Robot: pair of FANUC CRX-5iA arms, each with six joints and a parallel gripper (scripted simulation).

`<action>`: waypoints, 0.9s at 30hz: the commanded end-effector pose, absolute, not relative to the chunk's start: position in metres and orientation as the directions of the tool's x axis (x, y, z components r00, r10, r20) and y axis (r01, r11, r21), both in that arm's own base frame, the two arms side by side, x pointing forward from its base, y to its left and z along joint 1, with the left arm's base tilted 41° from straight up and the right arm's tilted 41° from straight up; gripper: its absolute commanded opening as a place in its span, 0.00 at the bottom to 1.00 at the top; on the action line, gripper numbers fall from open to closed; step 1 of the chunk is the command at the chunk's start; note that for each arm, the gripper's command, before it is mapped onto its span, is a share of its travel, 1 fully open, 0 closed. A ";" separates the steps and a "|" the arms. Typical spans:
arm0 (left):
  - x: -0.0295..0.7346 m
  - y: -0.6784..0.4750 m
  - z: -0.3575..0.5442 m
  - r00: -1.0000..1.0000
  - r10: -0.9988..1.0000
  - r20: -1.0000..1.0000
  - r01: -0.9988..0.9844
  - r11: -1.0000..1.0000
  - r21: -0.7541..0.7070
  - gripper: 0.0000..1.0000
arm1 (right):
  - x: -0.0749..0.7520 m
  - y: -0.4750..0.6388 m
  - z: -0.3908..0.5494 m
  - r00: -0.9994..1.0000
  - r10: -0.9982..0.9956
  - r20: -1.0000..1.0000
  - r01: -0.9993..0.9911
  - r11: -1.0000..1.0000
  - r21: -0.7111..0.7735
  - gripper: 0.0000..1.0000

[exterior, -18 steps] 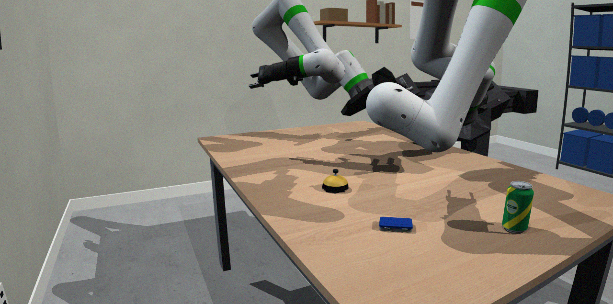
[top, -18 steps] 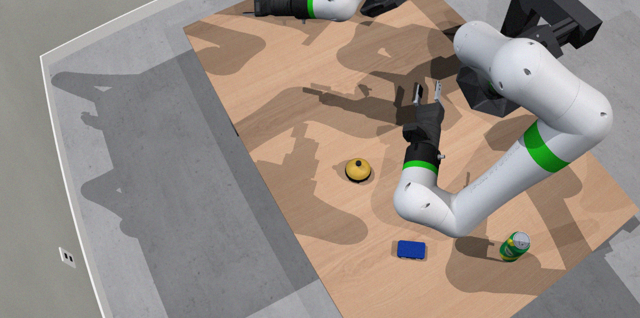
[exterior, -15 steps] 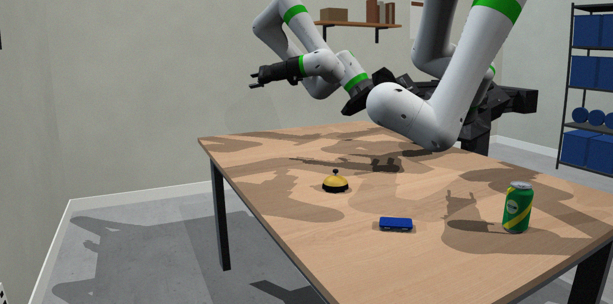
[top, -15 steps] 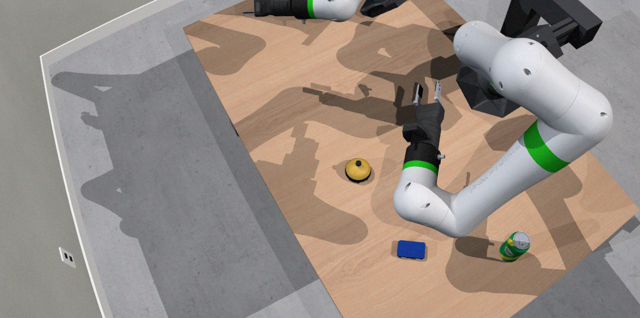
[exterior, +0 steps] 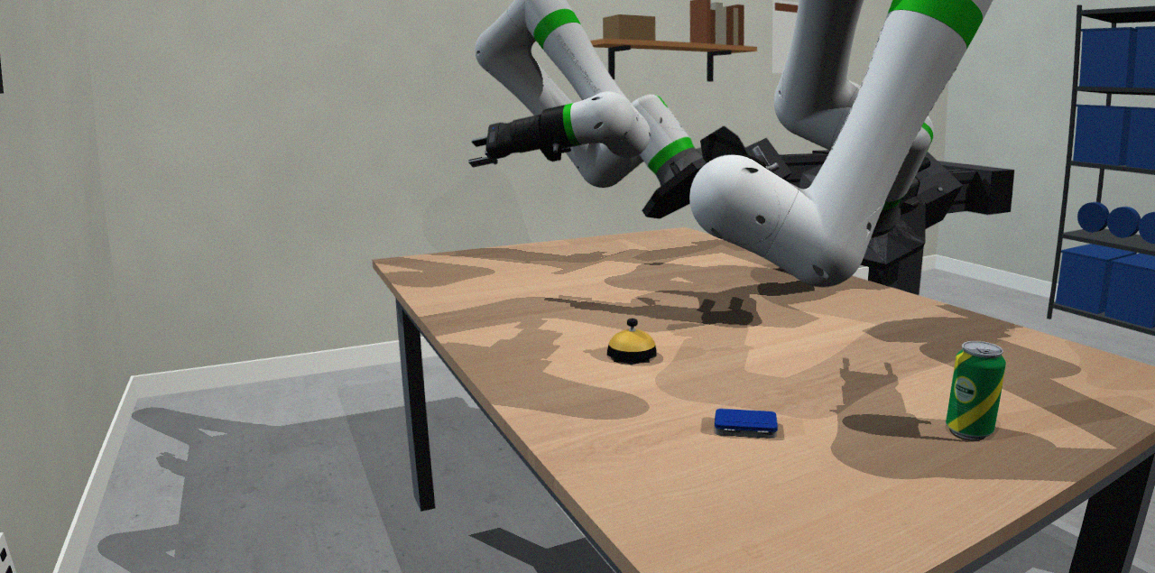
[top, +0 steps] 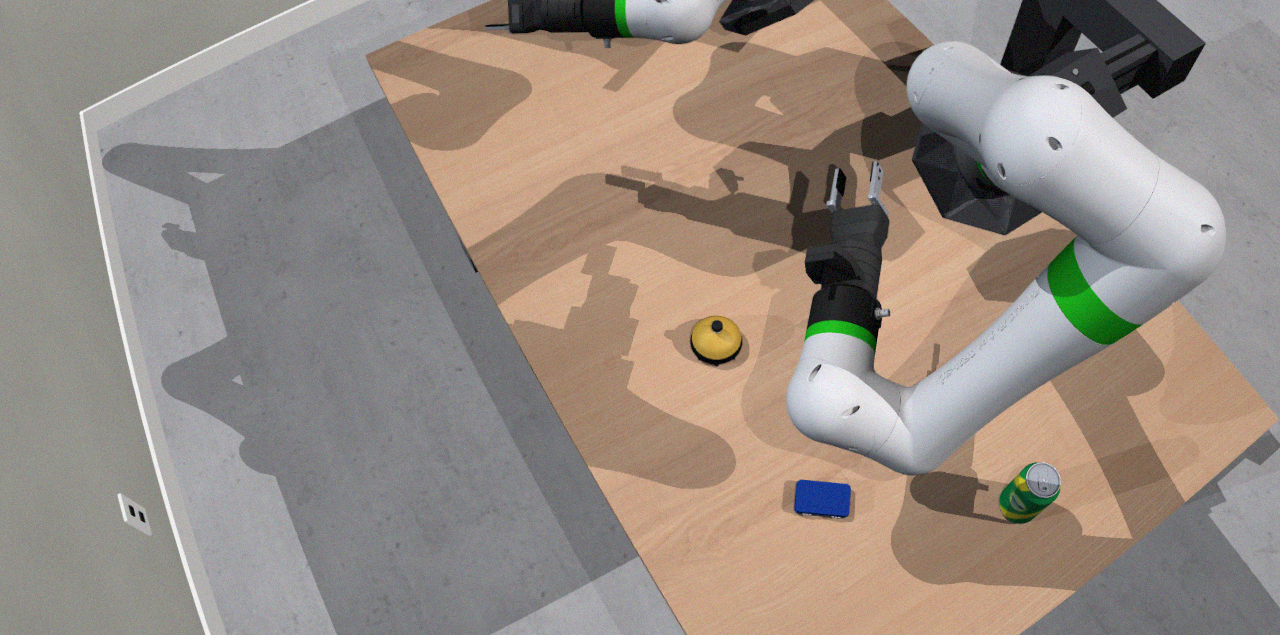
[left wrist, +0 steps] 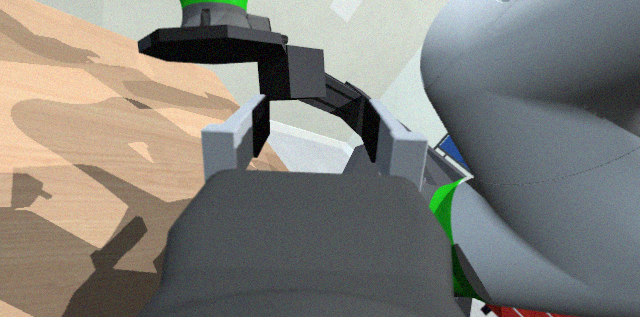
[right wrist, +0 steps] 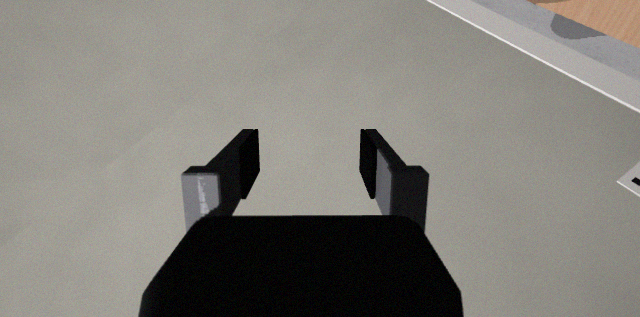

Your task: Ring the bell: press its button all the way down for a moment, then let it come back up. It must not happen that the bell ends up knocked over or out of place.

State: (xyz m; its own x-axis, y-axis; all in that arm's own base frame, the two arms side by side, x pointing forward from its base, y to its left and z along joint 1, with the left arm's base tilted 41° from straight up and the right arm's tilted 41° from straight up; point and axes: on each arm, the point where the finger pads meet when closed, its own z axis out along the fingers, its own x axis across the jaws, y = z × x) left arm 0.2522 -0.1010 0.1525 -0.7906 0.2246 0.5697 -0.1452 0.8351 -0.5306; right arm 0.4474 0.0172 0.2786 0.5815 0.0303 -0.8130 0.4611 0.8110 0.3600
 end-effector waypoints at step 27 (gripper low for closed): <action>0.252 -0.101 0.153 -0.791 0.225 0.569 -0.144 0.835 -0.531 1.00 | 0.380 -0.216 0.345 0.513 -0.236 -0.825 0.858 0.120 0.499 1.00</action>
State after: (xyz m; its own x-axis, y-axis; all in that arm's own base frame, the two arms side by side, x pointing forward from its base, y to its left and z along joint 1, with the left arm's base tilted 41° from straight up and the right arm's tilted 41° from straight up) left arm 0.2522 -0.1010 0.1525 -0.7906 0.2246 0.5697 -0.1452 0.8351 -0.5306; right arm 0.3971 -0.1655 0.3303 0.5404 -0.2046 -0.8162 0.8321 0.2739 0.4823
